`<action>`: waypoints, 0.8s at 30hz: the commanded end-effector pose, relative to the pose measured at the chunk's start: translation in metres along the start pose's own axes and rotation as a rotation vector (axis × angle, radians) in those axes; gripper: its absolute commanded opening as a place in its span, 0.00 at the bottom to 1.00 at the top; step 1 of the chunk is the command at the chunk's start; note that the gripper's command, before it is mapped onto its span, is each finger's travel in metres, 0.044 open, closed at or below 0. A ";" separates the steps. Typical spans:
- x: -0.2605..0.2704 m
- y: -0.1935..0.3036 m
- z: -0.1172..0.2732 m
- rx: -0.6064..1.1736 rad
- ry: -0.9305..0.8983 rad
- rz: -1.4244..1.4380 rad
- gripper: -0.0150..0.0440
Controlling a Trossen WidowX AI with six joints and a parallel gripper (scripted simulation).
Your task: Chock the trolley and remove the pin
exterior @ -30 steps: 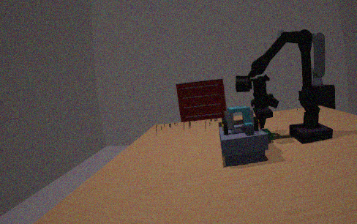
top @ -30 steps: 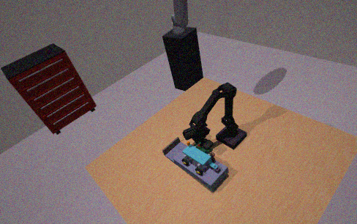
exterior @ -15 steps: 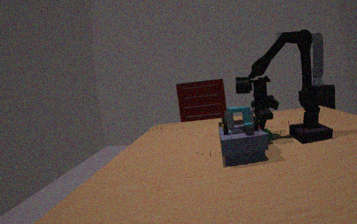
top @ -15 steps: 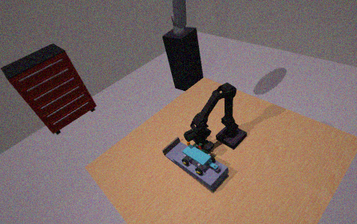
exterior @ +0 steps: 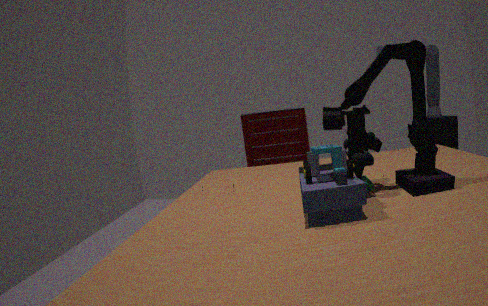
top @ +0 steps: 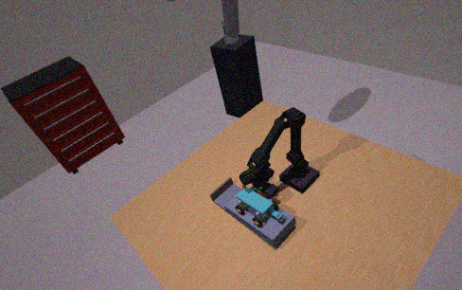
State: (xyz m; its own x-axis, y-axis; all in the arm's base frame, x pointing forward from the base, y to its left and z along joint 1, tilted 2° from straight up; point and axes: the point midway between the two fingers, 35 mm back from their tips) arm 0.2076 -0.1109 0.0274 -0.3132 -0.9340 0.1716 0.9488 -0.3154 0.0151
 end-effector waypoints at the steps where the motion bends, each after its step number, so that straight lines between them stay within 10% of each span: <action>1: 0.000 0.000 0.000 0.000 0.000 0.000 0.62; 6: 0.000 0.000 0.000 0.000 0.000 0.000 0.83; 24: 0.005 -0.006 0.043 -0.005 -0.005 -0.003 1.00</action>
State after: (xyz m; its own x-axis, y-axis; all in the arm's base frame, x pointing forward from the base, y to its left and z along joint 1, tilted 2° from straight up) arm 0.2015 -0.1057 0.0591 -0.3105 -0.9351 0.1708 0.9491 -0.3150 0.0009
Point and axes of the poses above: the point midway between the two fingers, 35 mm back from their tips, its own z axis back along the fingers, its own x axis across the jaws, y = z × x, and after that the axes turned 7 degrees about -z, right-handed
